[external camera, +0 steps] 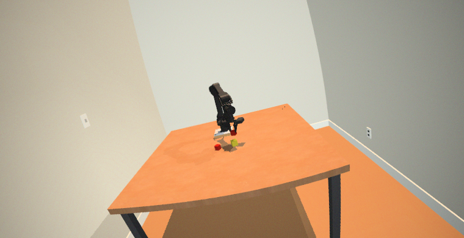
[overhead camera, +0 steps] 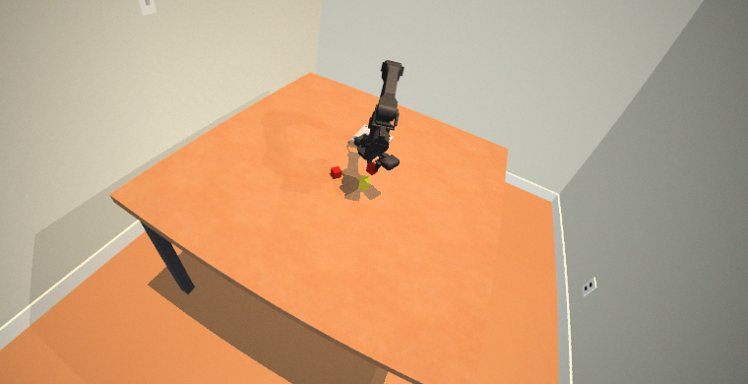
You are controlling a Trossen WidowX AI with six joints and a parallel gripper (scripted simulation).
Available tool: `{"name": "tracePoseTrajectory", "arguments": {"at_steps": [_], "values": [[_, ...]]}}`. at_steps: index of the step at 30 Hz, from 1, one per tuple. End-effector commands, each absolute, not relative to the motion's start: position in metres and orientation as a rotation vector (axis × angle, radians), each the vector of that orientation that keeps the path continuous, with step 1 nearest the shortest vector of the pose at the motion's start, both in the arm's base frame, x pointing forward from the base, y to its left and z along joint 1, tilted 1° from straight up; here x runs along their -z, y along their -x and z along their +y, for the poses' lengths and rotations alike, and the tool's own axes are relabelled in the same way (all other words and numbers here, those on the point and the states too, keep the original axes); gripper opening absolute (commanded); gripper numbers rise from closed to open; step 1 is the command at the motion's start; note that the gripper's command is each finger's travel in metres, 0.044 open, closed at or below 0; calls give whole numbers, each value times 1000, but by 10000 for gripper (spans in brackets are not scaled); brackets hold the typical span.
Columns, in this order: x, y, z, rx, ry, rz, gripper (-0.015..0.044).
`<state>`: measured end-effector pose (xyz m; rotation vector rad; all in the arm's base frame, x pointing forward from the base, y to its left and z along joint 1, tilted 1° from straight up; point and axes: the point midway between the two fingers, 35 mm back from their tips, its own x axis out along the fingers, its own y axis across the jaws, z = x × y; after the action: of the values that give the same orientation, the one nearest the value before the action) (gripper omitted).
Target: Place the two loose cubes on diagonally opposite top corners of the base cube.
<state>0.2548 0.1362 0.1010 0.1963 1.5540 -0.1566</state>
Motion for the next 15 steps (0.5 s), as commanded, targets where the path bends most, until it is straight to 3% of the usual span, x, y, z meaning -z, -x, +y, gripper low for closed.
{"name": "tracePoseTrajectory", "arguments": {"at_steps": [1, 15], "values": [[-101, -255, 136, 163, -198, 1550, 105], [-78, -257, 135, 166, -201, 1550, 105]]}}
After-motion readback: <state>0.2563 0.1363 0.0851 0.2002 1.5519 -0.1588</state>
